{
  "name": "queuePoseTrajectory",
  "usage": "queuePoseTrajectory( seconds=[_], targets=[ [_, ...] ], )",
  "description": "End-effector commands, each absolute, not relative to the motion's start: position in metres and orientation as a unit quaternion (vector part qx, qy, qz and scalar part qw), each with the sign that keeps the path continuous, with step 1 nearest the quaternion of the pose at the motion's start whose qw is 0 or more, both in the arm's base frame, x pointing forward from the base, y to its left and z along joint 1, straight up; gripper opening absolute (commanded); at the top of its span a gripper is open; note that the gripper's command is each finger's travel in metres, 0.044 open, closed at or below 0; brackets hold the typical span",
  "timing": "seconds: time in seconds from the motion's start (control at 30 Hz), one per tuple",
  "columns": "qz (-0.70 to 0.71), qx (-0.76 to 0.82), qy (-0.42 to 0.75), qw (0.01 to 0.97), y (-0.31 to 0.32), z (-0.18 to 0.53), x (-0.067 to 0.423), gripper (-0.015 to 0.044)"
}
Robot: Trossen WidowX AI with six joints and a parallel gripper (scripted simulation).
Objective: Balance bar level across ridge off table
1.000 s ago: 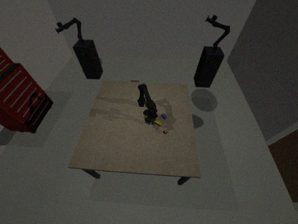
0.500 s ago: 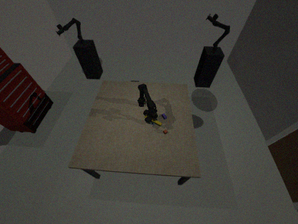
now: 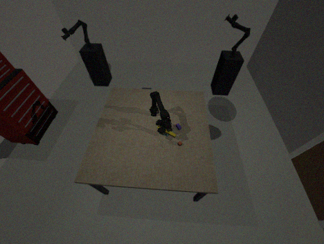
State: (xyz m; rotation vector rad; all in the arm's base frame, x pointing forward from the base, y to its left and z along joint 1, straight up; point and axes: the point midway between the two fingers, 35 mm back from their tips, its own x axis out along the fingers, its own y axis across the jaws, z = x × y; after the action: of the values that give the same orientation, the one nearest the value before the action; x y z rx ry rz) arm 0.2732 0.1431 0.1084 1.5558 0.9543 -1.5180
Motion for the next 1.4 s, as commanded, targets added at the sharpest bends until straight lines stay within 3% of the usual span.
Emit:
queuePoseTrajectory(
  seconds=[0.0, 1.37],
  targets=[
    [-0.593, 0.610, 0.372, 0.373, 0.1435, 0.1081, 0.2736, 0.0000],
    [-0.593, 0.610, 0.372, 0.373, 0.1437, 0.1046, 0.2737, 0.0000]
  ],
)
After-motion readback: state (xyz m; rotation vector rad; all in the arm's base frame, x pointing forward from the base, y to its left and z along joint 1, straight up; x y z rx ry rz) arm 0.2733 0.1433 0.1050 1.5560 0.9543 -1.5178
